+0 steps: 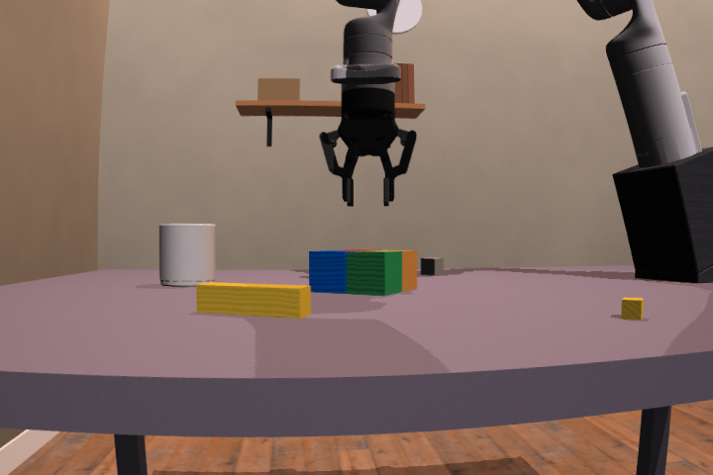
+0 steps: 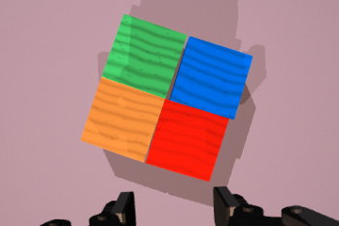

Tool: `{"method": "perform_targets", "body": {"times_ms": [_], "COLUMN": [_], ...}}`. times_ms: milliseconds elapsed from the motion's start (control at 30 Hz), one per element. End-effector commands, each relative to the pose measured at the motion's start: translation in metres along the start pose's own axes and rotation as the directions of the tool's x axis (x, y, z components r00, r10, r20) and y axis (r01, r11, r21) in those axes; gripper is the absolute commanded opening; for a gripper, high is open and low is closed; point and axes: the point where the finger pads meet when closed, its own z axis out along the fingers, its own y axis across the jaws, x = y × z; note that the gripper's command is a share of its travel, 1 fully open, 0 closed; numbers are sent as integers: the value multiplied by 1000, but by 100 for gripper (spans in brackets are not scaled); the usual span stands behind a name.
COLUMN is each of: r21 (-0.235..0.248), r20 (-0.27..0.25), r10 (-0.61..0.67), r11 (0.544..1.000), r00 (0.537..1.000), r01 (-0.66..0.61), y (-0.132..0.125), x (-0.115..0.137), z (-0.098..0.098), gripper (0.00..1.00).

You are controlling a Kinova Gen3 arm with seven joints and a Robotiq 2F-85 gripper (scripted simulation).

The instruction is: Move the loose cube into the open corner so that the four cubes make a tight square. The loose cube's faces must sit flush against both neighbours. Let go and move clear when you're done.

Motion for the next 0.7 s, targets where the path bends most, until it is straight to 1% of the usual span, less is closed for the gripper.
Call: {"method": "perform_targets", "body": {"times_ms": [0,67,167,267,367,400,467,567,667], "r21": [4,2,-1,-4,-6,-7,-7,-7,-7], "r20": [-16,-17,-17,-15,-10,-8,-8,-3,2], "r10": [-178,-290,-454,-601,-720,-753,-753,-831,-882], "r11": [984,957,891,799,694,658,658,556,471], "r00": [984,957,891,799,694,658,658,556,471], "r01": [178,290,454,601,720,753,753,831,882], "y": [8,15,25,36,46,49,49,58,64], "x": [9,12,17,21,25,26,26,29,32], "z": [0,0,0,0,-1,-1,-1,-2,-3], "gripper": [53,53,53,53,53,53,53,53,53]}}
